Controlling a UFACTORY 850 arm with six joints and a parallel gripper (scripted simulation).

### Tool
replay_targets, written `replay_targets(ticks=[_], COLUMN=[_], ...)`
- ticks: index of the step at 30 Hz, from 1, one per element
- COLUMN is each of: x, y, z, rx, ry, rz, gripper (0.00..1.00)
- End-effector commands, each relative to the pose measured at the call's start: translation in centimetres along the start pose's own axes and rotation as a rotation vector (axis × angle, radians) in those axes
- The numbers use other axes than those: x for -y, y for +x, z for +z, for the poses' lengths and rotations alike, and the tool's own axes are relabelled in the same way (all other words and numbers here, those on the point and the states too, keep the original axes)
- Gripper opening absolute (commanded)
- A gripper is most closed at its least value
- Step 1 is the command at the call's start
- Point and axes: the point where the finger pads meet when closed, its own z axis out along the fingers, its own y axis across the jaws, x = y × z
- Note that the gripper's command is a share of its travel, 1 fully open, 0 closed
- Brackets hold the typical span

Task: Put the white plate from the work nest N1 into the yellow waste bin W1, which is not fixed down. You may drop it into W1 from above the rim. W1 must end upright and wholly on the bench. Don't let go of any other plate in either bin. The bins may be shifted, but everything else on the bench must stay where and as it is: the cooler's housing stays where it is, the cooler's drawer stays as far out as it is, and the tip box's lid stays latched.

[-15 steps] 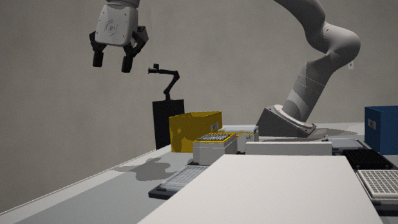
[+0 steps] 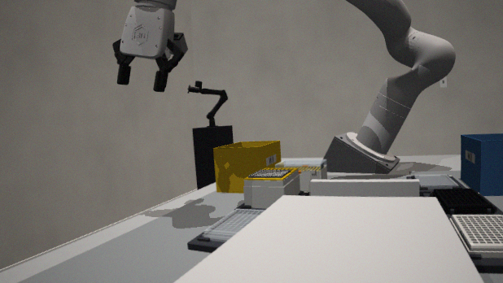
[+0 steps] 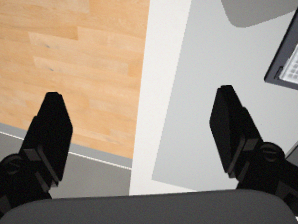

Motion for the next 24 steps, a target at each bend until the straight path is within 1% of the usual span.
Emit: replay_targets(ticks=[1,2,6,7,11,17,19,24], x=[0.1,0.1,-1.7,-1.8,-3.6,-5.7,-5.7,-8.0], y=[-0.1,-0.1,-0.4,-0.4,-0.6,-0.7,-0.7,-0.7], z=[-0.2,-0.2,-1.1,-1.1,-1.9,-2.7,-2.7,-3.5], rx=[0.002,0.002,0.007,0.008,0.015,0.025,0.025,0.037], ry=[0.002,0.002,-0.011,-0.013,-0.027,-0.043,-0.043,-0.057], rz=[0.0,0.0,-0.133,-0.163,-0.296,-0.473,-0.473,-0.639], gripper=[1.0,1.0,1.0,1.0,1.0,1.0,1.0,1.0])
